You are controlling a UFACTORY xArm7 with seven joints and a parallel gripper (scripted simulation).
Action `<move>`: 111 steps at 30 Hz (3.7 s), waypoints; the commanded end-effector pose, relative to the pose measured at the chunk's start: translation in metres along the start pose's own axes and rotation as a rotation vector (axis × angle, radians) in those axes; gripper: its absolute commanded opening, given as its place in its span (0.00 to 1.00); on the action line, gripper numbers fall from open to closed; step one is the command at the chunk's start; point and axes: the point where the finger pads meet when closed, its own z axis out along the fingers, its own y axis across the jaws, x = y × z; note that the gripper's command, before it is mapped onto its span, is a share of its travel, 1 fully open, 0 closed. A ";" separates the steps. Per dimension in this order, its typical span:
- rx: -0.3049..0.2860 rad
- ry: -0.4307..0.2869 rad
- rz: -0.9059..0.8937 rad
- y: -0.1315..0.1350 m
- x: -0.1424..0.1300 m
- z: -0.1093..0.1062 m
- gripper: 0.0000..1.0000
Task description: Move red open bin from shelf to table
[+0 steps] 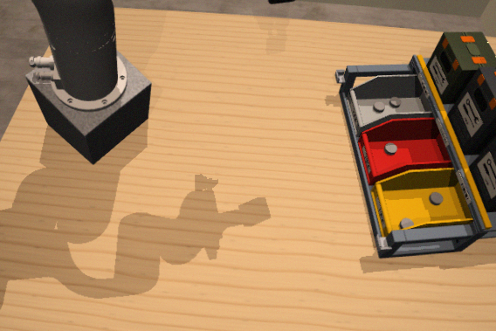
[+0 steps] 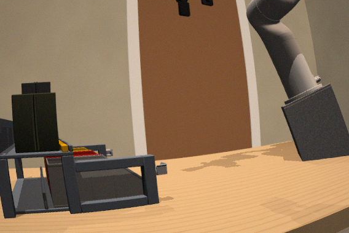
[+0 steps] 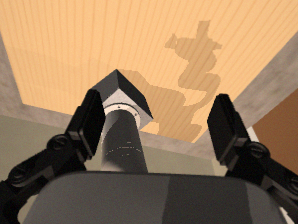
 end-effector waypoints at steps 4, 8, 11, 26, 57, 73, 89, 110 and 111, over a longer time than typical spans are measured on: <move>-0.002 0.003 0.214 0.000 0.001 -0.001 1.00; -0.002 0.003 0.214 0.000 0.001 -0.001 1.00; -0.002 0.003 0.214 0.000 0.001 -0.001 1.00; -0.002 0.003 0.303 0.000 0.001 -0.001 1.00; -0.002 0.003 0.302 0.000 0.000 -0.101 1.00; -0.002 0.003 0.302 0.000 0.000 -0.150 1.00; -0.002 0.003 0.302 0.000 0.000 -0.199 1.00; -0.002 0.003 0.302 0.000 0.000 -0.253 1.00; -0.002 0.003 0.302 0.000 0.000 -0.253 1.00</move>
